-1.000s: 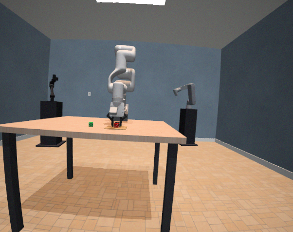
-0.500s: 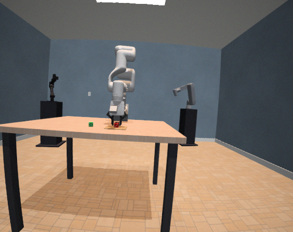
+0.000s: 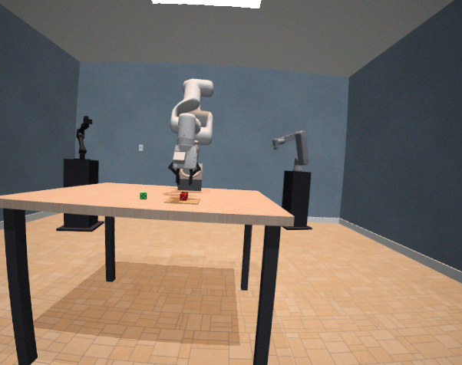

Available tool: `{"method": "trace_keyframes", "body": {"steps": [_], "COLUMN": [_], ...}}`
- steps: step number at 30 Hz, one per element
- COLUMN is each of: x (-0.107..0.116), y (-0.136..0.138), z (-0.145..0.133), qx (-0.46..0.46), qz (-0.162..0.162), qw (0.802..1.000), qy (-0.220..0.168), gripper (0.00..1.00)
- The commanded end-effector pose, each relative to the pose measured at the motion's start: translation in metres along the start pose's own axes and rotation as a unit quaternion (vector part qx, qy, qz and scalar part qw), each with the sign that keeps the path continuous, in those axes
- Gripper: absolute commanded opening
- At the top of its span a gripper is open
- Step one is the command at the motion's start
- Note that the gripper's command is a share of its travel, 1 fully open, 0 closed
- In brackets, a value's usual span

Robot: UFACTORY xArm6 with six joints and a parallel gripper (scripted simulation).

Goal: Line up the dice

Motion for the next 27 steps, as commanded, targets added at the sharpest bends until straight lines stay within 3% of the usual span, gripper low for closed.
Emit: {"method": "trace_keyframes", "body": {"steps": [1,7,8,27], "x": [0.0202,0.026,0.026,0.026], "y": [0.0003,0.0003,0.0003,0.0003], "z": [-0.0027,-0.0027,-0.0027,-0.0027], "qx": [0.0,0.0,0.0,0.0], "qz": [0.0,0.0,0.0,0.0], "qw": [1.0,1.0,1.0,1.0], "qy": [-0.002,-0.002,-0.002,-0.002], "gripper": [0.47,0.47,1.0,1.0]}}
Point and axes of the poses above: the point where the finger pads meet when closed, its own x axis back along the fingers, its own y axis across the jaws, z = x × y, the point moved 10 cm from there along x, back along the fingers, and after that the axes turned 8 degrees about -x, right-handed, at the moved point
